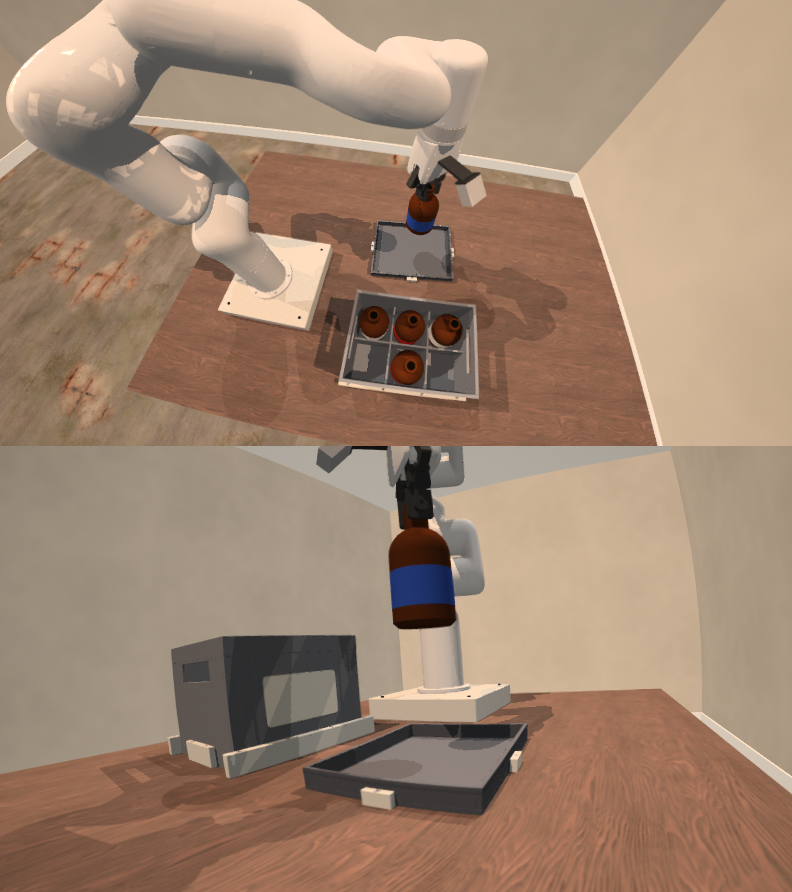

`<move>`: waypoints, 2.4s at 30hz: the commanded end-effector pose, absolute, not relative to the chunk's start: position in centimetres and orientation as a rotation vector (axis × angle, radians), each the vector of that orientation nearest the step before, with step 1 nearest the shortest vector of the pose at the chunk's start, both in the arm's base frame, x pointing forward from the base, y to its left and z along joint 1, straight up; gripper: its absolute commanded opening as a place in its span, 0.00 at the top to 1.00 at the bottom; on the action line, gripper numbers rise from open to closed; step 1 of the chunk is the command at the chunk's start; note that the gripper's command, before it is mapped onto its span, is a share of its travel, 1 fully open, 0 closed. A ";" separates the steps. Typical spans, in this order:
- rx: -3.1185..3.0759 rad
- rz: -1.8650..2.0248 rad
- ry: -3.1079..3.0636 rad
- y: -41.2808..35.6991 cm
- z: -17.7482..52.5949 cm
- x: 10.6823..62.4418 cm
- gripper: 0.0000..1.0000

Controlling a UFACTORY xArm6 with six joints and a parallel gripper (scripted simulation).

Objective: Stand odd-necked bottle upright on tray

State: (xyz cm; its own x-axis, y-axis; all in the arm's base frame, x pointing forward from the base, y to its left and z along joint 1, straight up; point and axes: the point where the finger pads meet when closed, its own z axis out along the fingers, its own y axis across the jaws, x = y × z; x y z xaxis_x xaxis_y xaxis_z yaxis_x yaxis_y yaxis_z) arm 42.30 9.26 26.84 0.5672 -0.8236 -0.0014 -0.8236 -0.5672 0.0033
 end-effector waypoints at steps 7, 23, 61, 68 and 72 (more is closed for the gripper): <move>2.781 0.000 -1.461 9.3 24.7 42.4 1.00; 2.781 0.000 -1.461 9.3 20.5 42.4 1.00; 2.781 0.000 -1.461 9.4 13.4 42.4 1.00; 2.781 0.000 -1.461 9.4 13.2 42.4 1.00; 2.781 0.000 -1.461 9.4 13.1 42.4 1.00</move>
State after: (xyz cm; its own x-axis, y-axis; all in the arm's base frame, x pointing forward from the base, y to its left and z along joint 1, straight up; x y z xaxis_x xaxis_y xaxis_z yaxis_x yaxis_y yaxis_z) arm 42.25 9.32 13.00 0.5672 -0.8236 -0.0018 -0.8236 -0.5672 0.0044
